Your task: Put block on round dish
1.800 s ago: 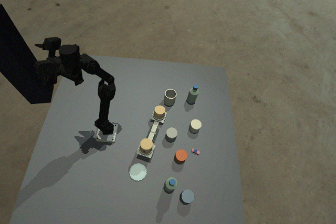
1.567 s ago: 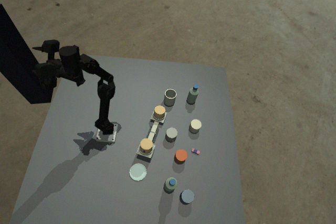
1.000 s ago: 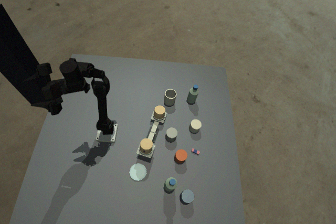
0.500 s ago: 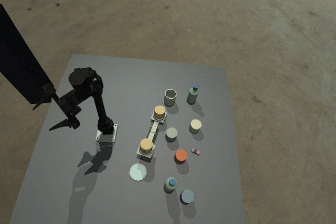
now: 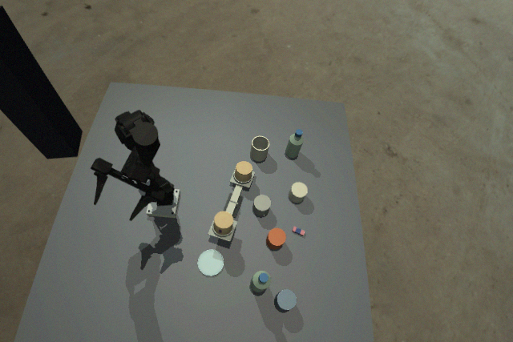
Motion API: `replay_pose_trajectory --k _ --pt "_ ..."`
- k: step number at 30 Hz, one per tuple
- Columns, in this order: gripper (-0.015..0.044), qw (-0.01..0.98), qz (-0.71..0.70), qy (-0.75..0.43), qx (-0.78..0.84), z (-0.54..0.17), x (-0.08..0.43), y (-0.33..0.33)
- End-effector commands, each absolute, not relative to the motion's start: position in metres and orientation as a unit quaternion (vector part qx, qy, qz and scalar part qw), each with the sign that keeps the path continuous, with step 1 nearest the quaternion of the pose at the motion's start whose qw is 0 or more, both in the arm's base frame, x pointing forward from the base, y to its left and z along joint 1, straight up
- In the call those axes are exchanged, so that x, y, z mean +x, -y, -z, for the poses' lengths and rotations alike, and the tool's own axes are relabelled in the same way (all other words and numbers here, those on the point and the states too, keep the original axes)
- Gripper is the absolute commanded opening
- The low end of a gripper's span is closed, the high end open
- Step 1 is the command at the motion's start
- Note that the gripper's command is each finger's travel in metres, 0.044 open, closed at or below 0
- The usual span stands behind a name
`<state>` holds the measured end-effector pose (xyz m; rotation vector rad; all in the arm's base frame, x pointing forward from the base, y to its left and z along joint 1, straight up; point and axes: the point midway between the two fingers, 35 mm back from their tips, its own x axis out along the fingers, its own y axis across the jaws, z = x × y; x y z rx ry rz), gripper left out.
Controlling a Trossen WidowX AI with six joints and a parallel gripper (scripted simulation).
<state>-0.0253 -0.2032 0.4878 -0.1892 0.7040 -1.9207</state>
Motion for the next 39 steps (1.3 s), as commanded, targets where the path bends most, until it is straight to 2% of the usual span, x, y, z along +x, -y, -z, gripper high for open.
replay_pose_trajectory --k 1,12,23,39 --pt "0.044 0.57 0.768 -0.282 -0.072 -0.472 0.0 0.206" --pt "0.044 0.71 0.653 -0.26 -0.039 -0.423 0.076 0.194" --pt "0.044 0.818 0.511 -0.263 0.007 -0.368 0.14 0.149" --pt "0.044 0.899 0.285 -0.324 0.072 -0.278 0.18 0.044"
